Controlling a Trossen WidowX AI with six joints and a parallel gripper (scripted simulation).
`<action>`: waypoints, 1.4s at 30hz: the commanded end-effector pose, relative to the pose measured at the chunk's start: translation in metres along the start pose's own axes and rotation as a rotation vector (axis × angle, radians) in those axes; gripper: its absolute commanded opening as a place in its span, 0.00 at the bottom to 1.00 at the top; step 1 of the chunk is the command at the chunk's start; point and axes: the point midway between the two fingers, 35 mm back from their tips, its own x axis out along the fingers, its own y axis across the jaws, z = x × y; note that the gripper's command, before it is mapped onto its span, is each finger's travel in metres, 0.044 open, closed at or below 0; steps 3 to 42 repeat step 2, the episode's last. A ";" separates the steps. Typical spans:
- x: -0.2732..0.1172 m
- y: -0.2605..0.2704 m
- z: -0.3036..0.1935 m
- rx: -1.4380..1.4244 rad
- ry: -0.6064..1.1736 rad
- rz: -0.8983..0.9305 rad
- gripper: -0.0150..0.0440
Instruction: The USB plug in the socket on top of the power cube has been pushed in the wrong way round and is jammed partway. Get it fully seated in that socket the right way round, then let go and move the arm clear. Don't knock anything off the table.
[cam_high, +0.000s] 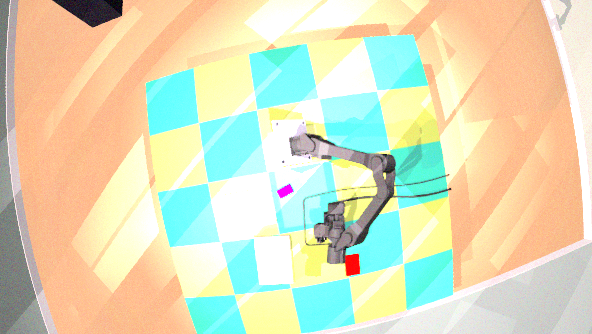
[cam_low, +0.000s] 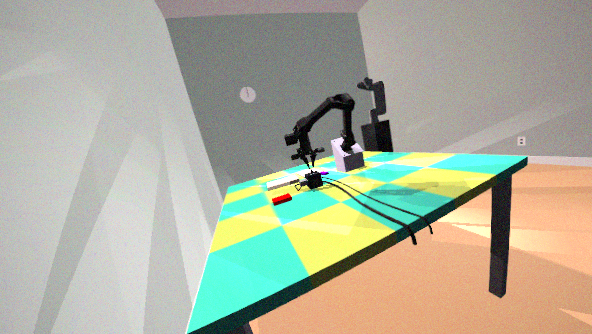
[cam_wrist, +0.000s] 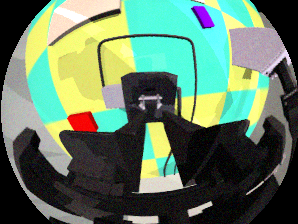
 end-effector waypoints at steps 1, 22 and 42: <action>-0.006 0.002 0.000 -0.006 -0.002 0.008 0.42; -0.007 0.002 -0.001 -0.006 -0.002 0.008 0.42; -0.007 0.002 -0.001 -0.006 -0.002 0.008 0.42</action>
